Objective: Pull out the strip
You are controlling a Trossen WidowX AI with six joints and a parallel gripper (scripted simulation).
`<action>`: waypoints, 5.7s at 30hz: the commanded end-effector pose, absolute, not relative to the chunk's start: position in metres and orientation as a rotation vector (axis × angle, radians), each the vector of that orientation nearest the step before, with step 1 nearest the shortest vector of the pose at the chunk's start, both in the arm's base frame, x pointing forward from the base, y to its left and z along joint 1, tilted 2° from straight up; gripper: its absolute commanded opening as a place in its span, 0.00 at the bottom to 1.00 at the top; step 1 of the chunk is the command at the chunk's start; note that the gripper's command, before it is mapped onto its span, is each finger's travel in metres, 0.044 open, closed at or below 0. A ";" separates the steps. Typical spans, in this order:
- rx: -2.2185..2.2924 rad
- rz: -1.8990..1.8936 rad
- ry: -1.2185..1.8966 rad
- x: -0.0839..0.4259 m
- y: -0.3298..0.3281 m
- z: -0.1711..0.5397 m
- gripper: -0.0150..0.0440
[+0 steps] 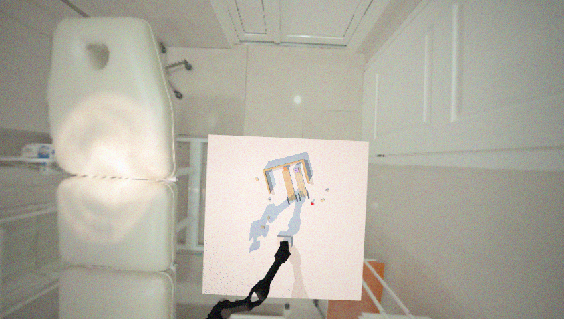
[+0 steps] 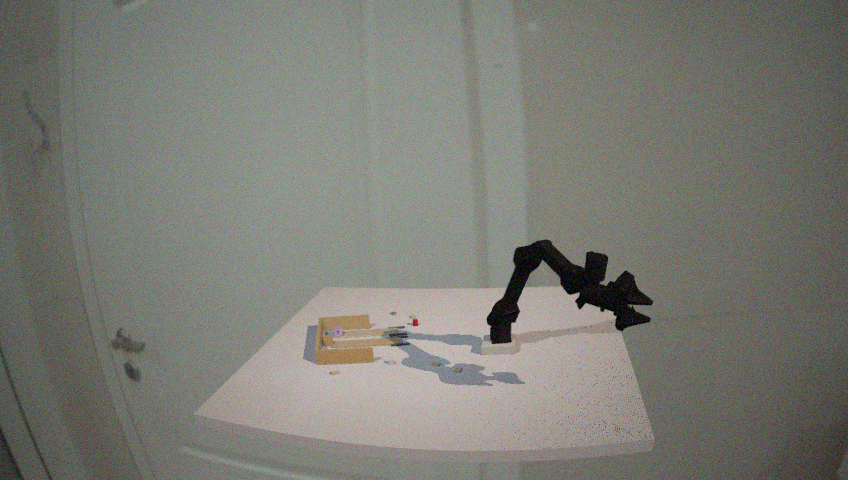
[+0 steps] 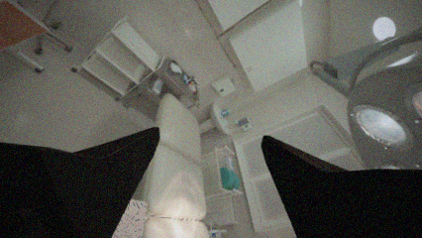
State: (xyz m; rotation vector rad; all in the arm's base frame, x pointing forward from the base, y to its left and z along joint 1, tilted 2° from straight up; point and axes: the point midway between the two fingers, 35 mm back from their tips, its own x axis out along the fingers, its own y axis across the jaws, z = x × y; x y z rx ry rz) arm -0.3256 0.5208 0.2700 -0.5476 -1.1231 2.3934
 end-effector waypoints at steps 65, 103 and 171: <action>-0.072 0.011 0.558 0.323 0.002 0.213 0.93; -0.174 -0.069 1.272 0.380 -0.143 0.153 0.25; -0.171 0.091 1.535 0.394 -0.190 0.032 0.25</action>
